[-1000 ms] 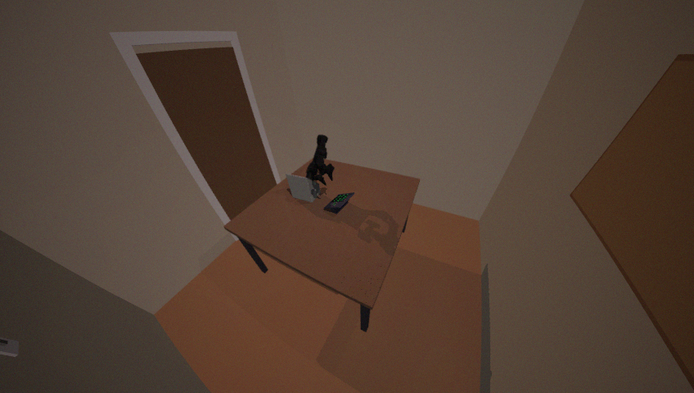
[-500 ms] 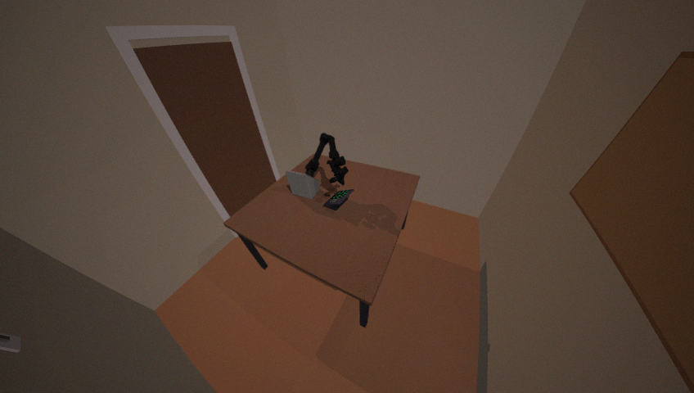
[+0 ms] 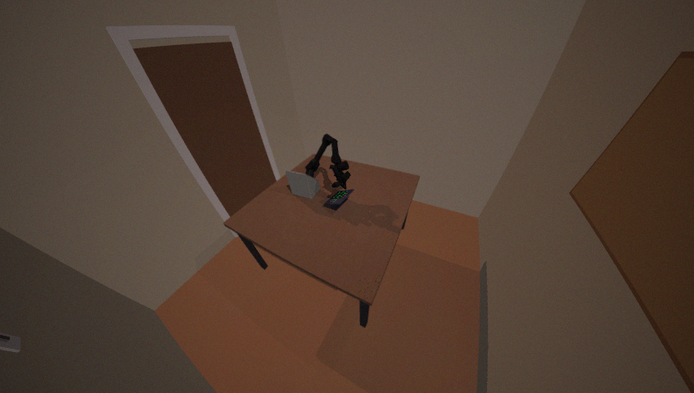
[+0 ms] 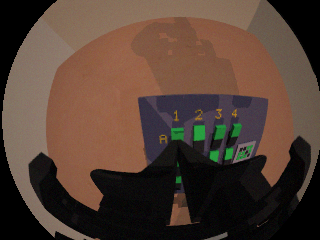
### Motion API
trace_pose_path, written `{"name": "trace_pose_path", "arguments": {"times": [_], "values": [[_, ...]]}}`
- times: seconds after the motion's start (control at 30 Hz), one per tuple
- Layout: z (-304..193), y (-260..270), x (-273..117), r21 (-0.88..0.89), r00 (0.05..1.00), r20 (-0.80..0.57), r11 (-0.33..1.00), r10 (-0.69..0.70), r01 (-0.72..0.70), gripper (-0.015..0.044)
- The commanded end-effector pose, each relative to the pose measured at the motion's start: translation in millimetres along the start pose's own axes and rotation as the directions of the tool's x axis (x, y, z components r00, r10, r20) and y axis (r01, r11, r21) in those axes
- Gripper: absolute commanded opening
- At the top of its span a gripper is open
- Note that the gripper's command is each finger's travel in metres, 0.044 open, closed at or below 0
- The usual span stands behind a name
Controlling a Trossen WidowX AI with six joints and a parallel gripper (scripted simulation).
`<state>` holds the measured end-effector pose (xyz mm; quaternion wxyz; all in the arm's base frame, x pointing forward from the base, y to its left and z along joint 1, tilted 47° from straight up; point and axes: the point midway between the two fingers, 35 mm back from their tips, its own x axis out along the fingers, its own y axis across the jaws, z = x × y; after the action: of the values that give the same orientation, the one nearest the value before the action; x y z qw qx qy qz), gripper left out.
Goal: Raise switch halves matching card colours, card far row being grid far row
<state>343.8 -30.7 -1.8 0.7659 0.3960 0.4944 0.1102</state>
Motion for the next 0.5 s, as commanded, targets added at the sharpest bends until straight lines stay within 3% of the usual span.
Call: {"name": "trace_pose_path", "arguments": {"times": [0.0,0.47], "values": [[-0.2,-2.1,4.9,0.008,1.0,-0.001,1.0,-0.006,0.006,0.0],[0.0,-2.0,13.9,0.008,1.0,-0.001,1.0,-0.005,0.005,0.0]]}}
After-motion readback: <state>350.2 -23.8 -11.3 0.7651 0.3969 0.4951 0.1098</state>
